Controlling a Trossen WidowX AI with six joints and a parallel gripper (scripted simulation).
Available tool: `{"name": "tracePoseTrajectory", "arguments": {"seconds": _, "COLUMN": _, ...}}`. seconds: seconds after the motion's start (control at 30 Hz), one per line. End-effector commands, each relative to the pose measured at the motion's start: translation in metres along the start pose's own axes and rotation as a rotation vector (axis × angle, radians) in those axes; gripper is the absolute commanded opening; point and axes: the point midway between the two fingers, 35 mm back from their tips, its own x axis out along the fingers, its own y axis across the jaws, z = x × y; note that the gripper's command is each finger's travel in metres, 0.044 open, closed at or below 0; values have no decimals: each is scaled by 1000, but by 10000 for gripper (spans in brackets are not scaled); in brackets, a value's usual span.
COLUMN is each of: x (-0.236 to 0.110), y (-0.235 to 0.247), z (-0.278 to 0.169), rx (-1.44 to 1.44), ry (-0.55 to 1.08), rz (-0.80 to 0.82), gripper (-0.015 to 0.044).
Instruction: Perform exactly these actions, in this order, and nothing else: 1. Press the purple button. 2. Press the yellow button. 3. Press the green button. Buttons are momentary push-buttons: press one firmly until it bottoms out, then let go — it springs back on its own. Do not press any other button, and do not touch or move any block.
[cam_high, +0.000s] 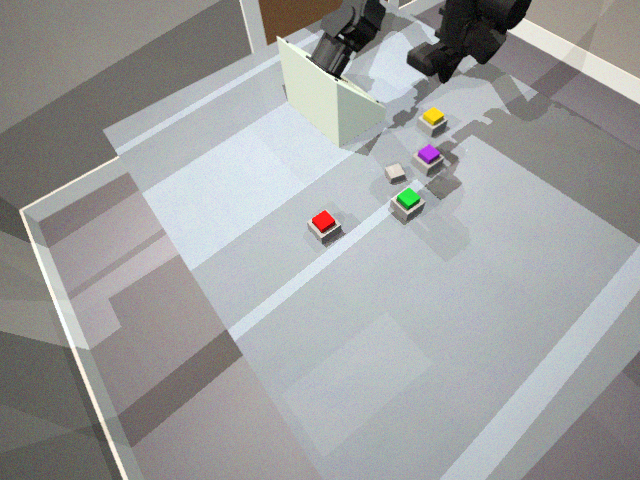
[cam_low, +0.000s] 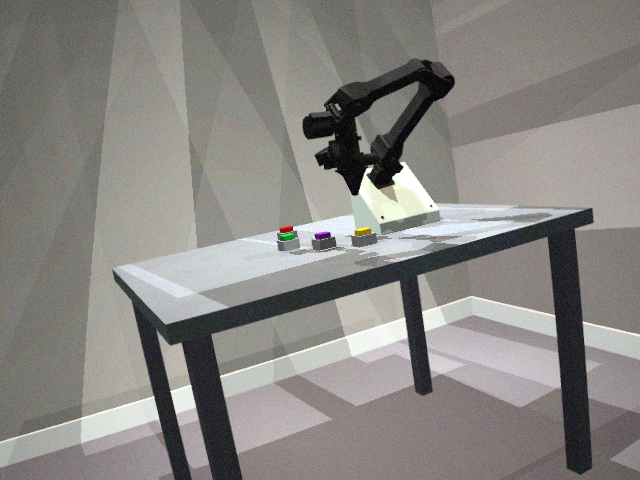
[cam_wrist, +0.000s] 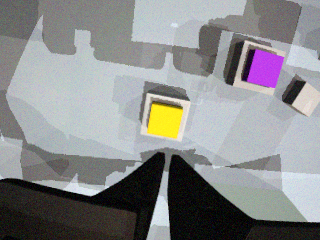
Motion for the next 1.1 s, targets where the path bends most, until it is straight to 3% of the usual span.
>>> {"name": "tracePoseTrajectory", "arguments": {"seconds": 0.0, "x": 9, "y": 1, "z": -4, "rx": 16, "ry": 4, "rz": 2, "gripper": 20}}
{"name": "tracePoseTrajectory", "arguments": {"seconds": 0.17, "x": 60, "y": 3, "z": -5, "rx": 15, "ry": 3, "rz": 8, "gripper": 20}}
{"name": "tracePoseTrajectory", "arguments": {"seconds": 1.07, "x": 95, "y": 3, "z": -6, "rx": 16, "ry": 3, "rz": 11, "gripper": 20}}
